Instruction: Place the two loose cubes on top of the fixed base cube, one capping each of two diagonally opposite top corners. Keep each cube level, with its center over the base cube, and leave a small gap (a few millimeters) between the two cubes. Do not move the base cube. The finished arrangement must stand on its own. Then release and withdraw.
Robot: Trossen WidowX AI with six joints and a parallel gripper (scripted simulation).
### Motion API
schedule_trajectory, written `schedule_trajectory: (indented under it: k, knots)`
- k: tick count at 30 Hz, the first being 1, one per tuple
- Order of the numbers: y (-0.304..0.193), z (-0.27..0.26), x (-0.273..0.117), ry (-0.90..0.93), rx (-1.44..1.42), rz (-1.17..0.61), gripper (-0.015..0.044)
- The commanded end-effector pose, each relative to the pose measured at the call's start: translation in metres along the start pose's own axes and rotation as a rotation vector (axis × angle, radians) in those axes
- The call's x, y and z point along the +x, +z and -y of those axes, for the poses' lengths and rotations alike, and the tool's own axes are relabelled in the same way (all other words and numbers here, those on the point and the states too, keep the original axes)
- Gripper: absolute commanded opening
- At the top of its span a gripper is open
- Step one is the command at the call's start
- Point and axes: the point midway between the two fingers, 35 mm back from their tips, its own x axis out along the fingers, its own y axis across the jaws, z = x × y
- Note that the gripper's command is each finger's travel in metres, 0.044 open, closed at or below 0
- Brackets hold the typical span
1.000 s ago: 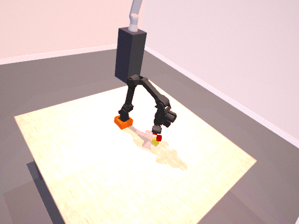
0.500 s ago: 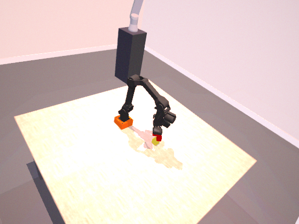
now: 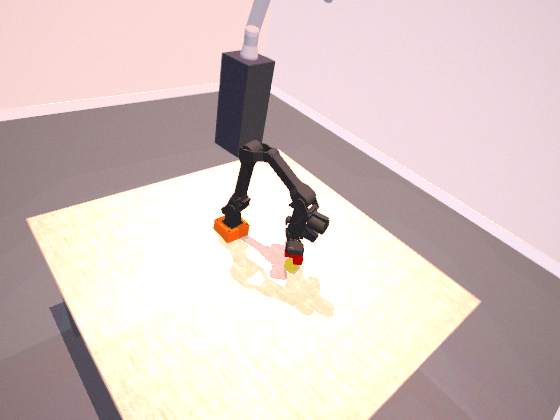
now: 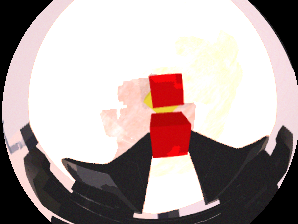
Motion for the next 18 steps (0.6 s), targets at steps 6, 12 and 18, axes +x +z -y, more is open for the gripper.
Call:
schedule_trajectory:
  k: [6,12,18]
  knots:
    - [0.000,0.001,0.017,0.012,0.034,0.012,0.0105]
    - [0.000,0.001,0.027,0.020,0.060,0.023,0.0105]
    - [0.000,0.001,0.028,0.021,0.061,0.024,0.0105]
